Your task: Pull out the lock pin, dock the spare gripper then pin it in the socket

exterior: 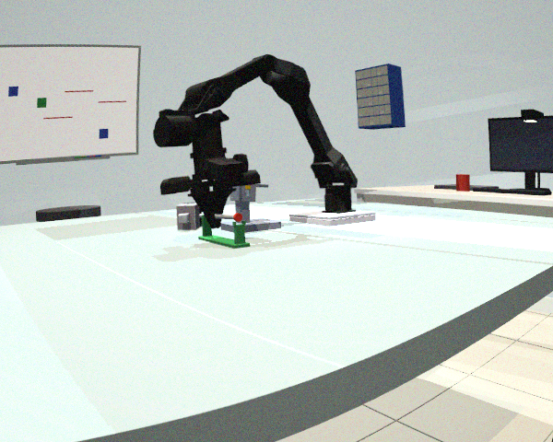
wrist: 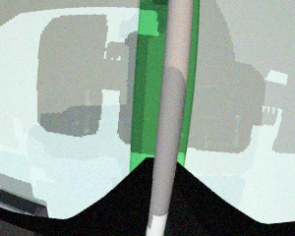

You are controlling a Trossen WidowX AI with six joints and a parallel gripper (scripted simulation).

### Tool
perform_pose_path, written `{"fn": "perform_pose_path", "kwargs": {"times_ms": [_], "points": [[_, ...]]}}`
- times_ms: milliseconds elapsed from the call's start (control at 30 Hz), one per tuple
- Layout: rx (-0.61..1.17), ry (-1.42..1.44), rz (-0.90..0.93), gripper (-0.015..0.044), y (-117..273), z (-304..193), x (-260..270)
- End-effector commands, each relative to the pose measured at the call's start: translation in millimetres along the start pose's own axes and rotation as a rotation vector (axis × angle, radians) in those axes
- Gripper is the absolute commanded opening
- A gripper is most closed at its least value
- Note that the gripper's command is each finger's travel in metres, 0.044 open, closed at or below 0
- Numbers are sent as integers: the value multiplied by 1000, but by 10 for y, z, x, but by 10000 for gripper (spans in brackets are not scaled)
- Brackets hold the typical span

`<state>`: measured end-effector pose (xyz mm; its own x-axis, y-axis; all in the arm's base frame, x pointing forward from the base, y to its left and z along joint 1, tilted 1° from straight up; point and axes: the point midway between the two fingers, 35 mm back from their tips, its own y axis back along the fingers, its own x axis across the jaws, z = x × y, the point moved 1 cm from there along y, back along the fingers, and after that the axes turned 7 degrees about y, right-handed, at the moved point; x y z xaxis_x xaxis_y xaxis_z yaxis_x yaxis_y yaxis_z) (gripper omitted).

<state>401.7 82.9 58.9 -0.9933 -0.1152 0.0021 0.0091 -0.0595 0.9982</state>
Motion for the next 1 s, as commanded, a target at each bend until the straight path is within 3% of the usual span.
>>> {"fn": "perform_pose_path", "kwargs": {"times_ms": [0, 700, 967], "points": [[1, 5, 5, 0, -58, -7, 10], [0, 0, -2, 0, -10, -1, 0], [0, 0, -2, 210, -10, -1, 0]]}}
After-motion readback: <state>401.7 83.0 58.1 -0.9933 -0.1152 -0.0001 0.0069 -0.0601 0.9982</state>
